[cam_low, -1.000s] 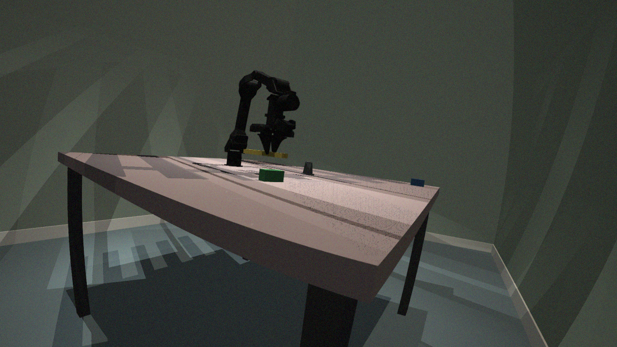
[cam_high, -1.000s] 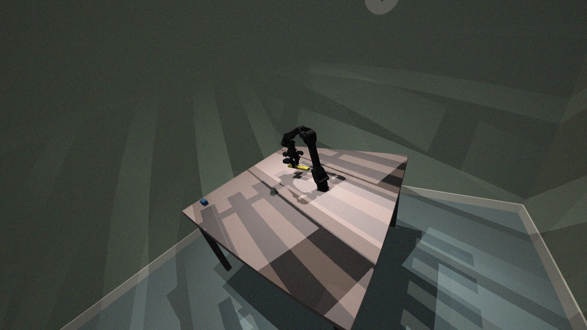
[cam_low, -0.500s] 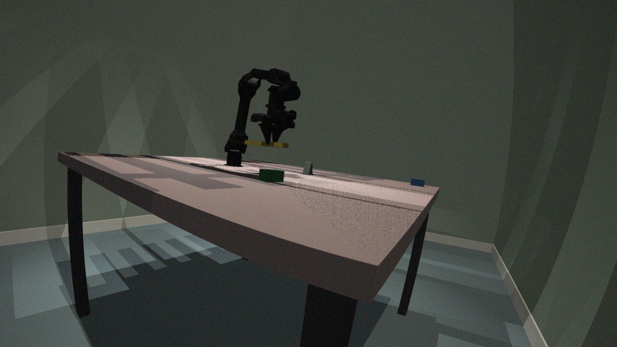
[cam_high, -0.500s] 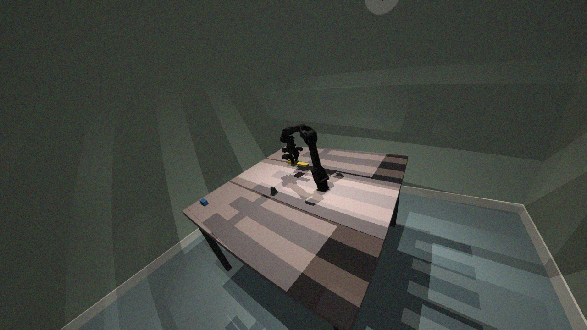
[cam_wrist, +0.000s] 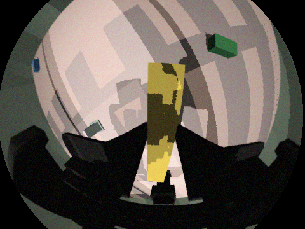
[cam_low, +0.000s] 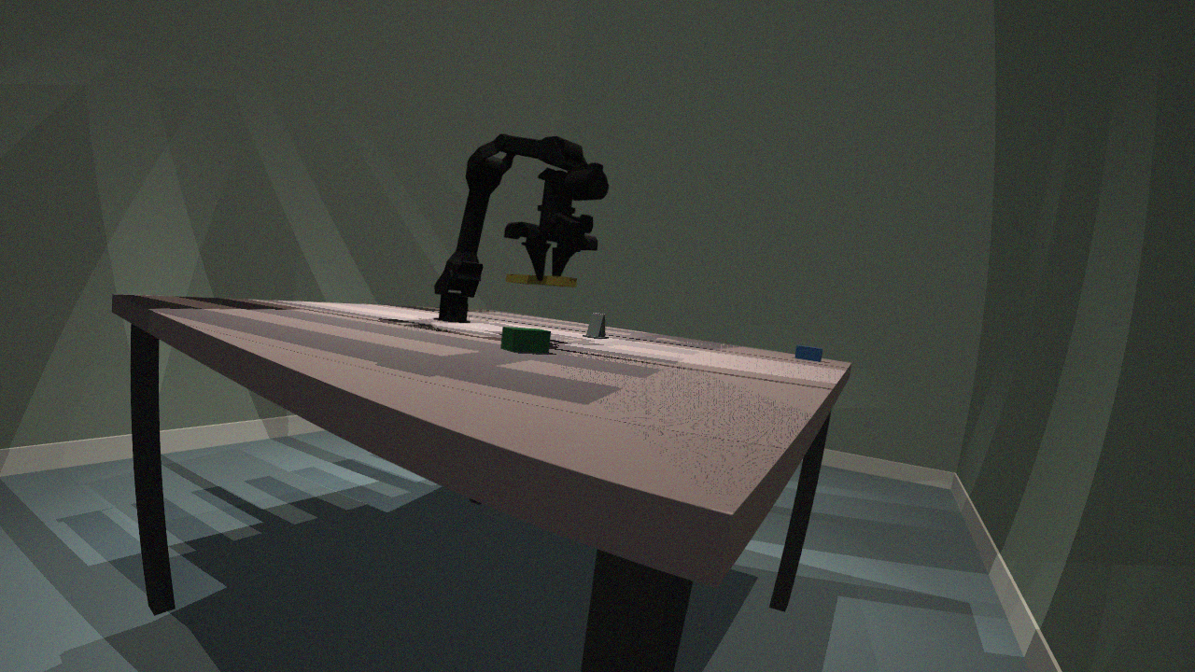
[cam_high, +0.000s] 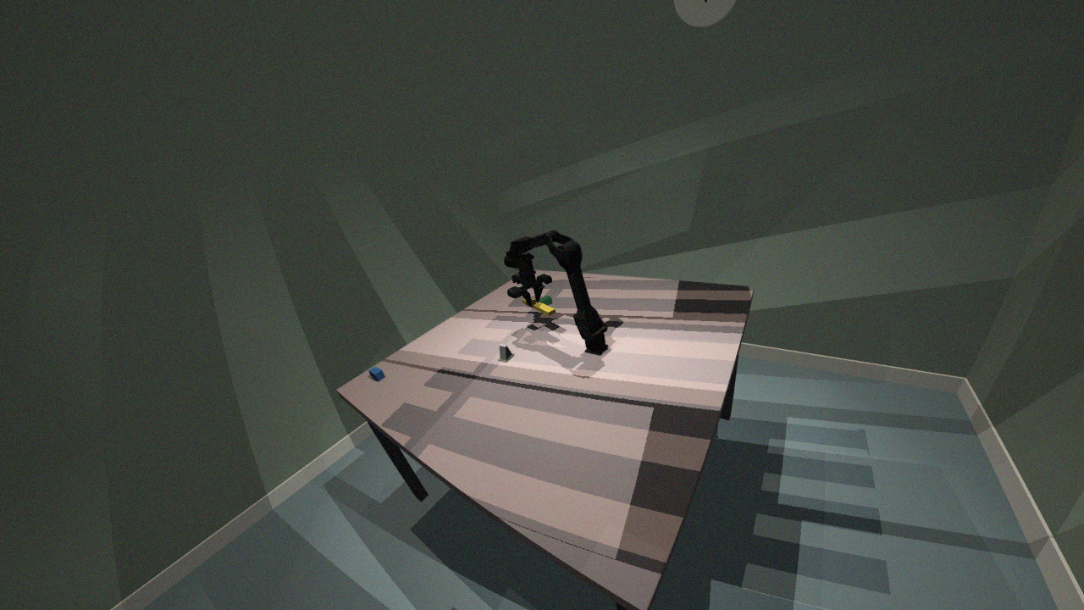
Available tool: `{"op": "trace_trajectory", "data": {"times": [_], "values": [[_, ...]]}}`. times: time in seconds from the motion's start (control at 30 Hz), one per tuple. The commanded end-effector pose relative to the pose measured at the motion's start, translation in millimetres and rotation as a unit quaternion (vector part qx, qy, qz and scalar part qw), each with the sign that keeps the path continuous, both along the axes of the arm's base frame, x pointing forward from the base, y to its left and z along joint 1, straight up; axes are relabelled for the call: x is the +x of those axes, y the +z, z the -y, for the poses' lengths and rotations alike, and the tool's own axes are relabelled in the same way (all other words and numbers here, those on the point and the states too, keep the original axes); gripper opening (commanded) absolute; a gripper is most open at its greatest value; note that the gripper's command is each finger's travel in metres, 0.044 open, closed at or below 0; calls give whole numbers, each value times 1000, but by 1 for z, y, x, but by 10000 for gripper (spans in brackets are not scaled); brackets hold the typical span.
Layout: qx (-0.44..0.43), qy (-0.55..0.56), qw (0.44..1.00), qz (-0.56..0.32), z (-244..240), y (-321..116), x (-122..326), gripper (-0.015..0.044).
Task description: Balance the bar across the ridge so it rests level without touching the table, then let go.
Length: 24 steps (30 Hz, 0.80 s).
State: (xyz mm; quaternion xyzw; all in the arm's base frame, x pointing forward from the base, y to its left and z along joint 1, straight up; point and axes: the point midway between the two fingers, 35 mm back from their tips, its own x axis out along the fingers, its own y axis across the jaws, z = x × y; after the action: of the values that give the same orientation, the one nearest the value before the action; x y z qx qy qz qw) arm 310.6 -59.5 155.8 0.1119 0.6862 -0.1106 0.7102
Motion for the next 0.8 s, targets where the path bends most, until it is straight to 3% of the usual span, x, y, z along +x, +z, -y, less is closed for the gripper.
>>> {"op": "trace_trajectory", "data": {"times": [0.0, 0.77], "values": [[0, -33, 999, 0, -10, 1, 5, 0], [13, -259, 966, 1, -92, 3, 23, 0]]}}
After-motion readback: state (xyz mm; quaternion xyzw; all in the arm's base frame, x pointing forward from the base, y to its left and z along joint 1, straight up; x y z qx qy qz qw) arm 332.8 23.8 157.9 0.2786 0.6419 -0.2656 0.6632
